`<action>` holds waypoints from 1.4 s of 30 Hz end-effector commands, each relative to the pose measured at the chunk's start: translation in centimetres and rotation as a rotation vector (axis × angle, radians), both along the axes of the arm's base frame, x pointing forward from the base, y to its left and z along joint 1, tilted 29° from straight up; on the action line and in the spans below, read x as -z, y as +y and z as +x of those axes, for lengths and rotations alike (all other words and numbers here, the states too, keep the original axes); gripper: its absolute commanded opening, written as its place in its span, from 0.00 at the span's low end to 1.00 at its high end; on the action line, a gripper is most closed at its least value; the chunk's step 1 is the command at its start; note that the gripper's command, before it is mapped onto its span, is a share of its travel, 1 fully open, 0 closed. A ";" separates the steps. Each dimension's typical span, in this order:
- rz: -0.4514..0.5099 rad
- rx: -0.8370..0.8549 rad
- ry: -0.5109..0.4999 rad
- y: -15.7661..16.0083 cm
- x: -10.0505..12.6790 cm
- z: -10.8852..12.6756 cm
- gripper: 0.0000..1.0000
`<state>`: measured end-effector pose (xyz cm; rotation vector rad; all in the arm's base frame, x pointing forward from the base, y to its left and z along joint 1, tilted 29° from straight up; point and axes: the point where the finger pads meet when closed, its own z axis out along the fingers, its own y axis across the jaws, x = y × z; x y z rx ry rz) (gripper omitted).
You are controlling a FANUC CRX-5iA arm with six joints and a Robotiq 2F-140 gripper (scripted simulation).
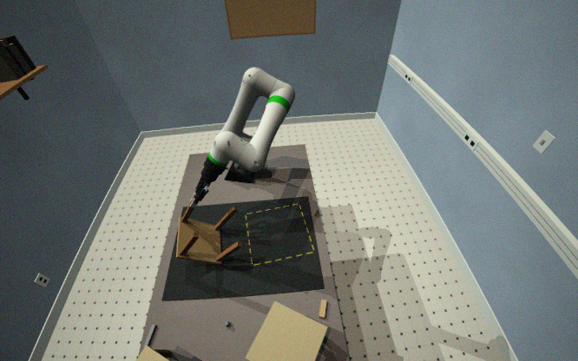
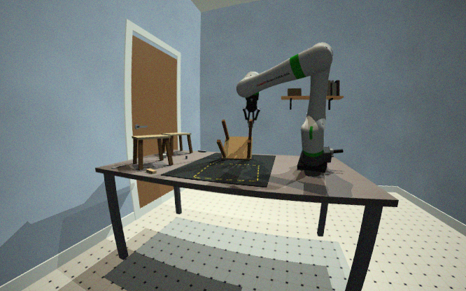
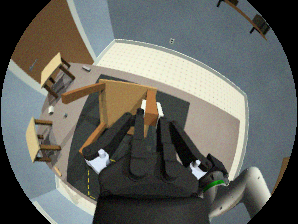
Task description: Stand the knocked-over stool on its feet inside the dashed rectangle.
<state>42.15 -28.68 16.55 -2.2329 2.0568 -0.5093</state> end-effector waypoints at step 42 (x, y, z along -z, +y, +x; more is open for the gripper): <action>-0.268 0.059 -0.021 6.6 -3.5 -1.3 0.10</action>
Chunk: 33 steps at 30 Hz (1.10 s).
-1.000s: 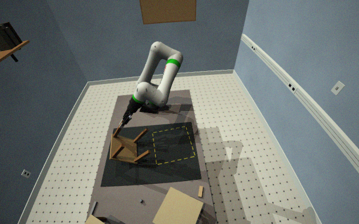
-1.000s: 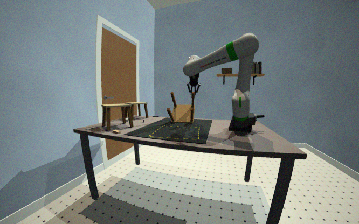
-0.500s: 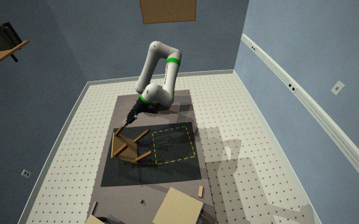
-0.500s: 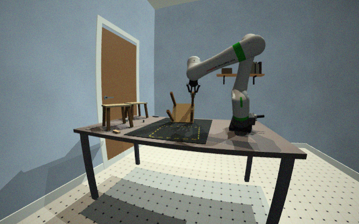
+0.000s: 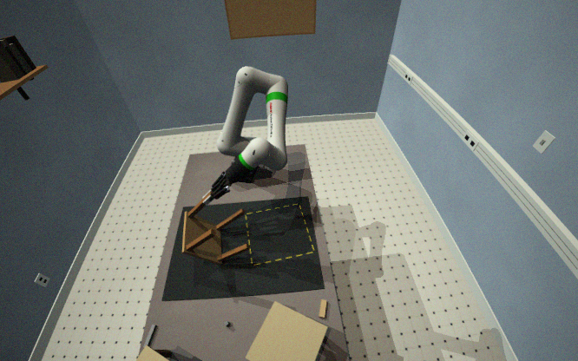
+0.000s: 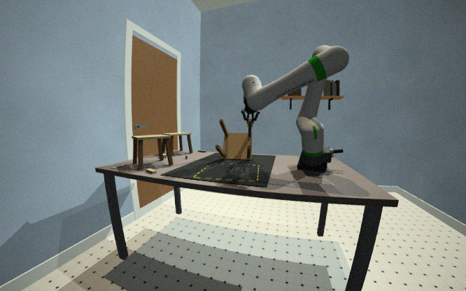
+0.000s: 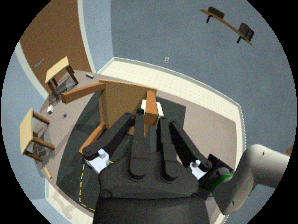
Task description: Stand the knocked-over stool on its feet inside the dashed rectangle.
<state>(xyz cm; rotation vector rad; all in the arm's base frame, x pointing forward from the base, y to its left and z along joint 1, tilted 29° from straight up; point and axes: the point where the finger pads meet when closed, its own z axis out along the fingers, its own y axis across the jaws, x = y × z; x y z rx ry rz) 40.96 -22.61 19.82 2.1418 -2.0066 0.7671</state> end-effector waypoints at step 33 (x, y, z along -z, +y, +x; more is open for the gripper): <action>-0.219 0.048 -0.020 6.0 -1.5 -0.9 0.10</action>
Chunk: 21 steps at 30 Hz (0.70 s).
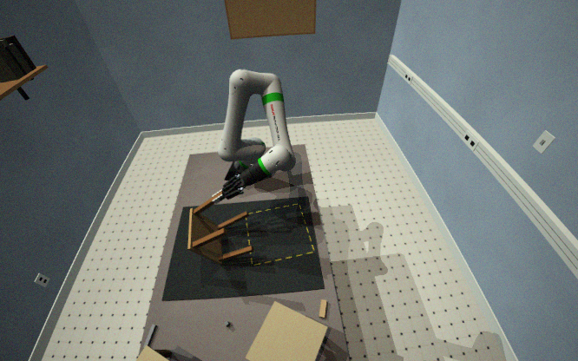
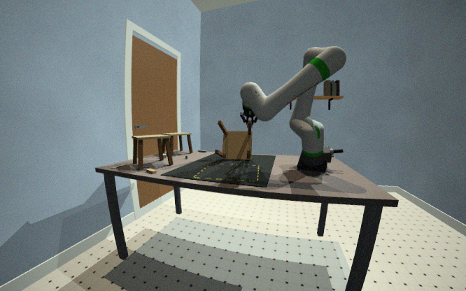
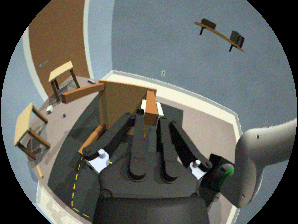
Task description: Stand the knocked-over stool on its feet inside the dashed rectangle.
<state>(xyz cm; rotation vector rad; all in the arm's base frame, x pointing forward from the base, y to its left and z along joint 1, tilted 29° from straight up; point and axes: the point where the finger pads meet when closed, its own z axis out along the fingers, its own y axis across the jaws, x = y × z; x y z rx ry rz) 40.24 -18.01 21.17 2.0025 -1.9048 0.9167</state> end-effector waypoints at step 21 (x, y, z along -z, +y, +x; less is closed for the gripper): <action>-0.214 0.043 -0.020 6.3 -0.5 -0.6 0.10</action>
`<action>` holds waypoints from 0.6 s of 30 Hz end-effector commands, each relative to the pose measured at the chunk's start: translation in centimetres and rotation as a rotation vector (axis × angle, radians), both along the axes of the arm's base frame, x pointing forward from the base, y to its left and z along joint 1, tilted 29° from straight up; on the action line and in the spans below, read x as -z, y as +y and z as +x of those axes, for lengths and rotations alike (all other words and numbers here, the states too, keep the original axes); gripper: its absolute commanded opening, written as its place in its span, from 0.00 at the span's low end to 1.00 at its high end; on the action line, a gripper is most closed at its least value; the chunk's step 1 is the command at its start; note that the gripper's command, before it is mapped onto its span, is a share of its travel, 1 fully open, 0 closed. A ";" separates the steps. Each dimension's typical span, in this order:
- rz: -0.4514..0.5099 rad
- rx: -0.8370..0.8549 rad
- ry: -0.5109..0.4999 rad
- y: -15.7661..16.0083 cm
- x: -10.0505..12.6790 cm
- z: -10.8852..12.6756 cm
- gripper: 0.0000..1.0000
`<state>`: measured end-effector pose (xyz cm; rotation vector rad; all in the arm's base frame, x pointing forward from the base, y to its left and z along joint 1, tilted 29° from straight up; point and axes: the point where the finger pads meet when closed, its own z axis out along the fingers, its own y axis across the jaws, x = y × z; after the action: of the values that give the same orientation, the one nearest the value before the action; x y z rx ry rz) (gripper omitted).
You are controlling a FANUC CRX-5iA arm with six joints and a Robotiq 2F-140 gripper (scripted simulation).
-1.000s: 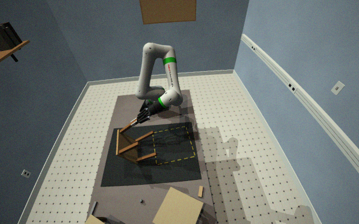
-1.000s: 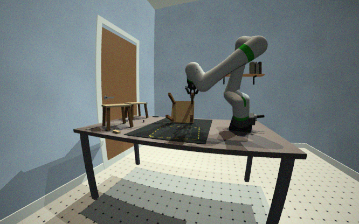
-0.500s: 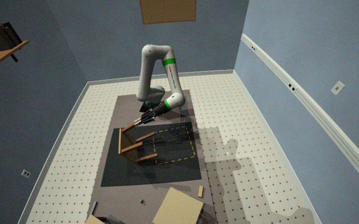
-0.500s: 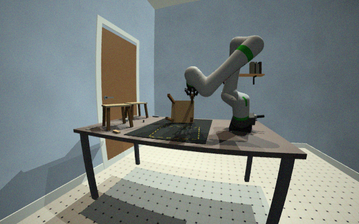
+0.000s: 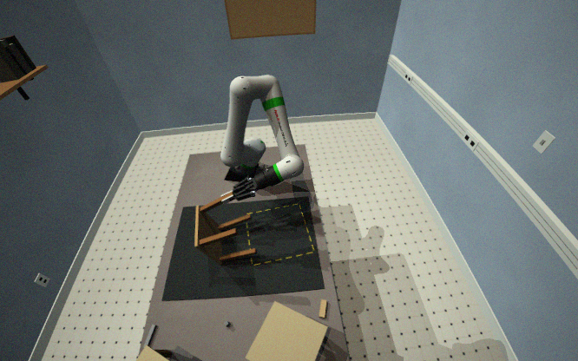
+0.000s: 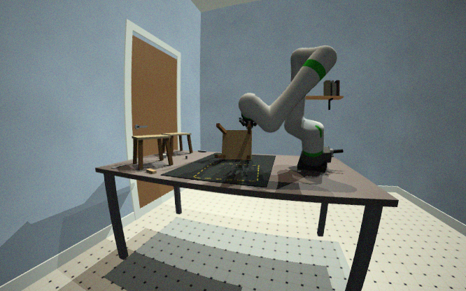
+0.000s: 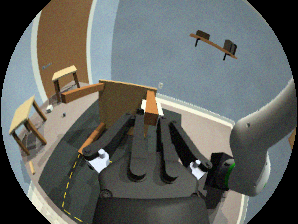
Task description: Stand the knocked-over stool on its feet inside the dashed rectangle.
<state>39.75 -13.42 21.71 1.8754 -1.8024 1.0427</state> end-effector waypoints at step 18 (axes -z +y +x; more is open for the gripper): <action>-0.186 0.039 -0.017 5.5 0.3 -0.4 0.10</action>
<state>39.46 -9.14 21.49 1.7593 -1.7067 1.1459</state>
